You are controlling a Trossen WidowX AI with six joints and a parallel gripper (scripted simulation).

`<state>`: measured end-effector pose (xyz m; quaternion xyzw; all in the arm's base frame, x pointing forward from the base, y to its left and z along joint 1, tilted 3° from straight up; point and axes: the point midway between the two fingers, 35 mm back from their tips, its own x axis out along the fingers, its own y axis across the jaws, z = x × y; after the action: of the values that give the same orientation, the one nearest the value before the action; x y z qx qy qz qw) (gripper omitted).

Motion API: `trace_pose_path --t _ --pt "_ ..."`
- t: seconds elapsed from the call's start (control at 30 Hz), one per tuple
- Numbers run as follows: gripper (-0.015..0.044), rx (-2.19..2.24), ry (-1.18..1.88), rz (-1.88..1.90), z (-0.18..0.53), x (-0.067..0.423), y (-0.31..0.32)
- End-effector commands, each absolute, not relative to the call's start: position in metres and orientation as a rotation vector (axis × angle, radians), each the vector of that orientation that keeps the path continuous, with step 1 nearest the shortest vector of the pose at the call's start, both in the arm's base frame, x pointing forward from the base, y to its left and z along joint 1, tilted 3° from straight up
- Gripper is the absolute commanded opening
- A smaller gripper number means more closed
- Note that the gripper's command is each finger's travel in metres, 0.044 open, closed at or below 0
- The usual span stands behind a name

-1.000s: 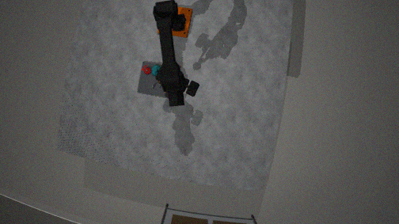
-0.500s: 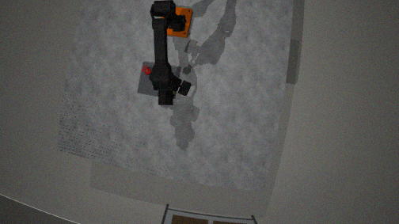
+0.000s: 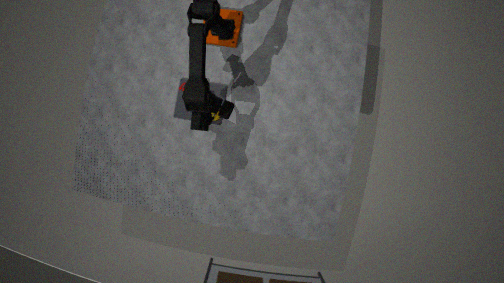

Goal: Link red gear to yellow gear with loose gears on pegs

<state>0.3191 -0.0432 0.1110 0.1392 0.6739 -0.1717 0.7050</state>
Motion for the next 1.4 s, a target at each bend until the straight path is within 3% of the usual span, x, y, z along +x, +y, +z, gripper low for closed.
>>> trace_pose_path --t 0.0,1.07,1.37 --pt "0.0 0.324 1.496 -0.396 0.1105 0.3185 -0.0444" --pt "0.0 1.025 1.24 -1.062 0.1125 0.3183 -0.0447" --pt "0.0 1.05 1.227 -1.085 0.1121 0.3185 -0.0448"
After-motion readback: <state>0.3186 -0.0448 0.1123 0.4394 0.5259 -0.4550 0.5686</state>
